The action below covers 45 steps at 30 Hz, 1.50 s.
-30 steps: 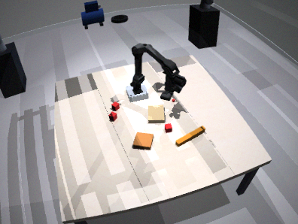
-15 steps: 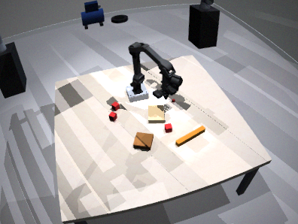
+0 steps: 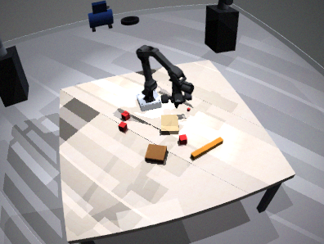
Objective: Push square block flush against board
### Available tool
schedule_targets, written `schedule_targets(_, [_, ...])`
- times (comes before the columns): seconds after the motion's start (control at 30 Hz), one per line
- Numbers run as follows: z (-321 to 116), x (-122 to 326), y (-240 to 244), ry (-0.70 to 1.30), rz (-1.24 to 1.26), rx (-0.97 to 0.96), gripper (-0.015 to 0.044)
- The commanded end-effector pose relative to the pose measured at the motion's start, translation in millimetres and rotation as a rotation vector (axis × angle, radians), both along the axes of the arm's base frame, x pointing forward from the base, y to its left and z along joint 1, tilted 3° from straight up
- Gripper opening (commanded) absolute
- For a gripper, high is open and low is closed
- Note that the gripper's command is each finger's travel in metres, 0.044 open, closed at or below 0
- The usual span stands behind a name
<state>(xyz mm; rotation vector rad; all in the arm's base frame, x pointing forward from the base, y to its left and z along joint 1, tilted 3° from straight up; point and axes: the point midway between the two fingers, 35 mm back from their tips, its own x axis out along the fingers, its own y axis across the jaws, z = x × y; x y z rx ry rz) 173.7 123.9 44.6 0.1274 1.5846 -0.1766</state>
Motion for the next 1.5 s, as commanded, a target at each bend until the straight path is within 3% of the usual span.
schedule_targets(0.0, [-5, -9, -2, -0.006, -0.112, 0.005, 0.0000])
schedule_targets(0.23, [-11, -12, -3, -0.007, -0.162, 0.003, 0.0000])
schedule_targets(0.4, [-63, -14, -5, -0.006, -0.162, 0.003, 0.0000])
schedule_targets(1.47, [-62, 27, -16, -0.011, -0.162, 0.002, 0.0000])
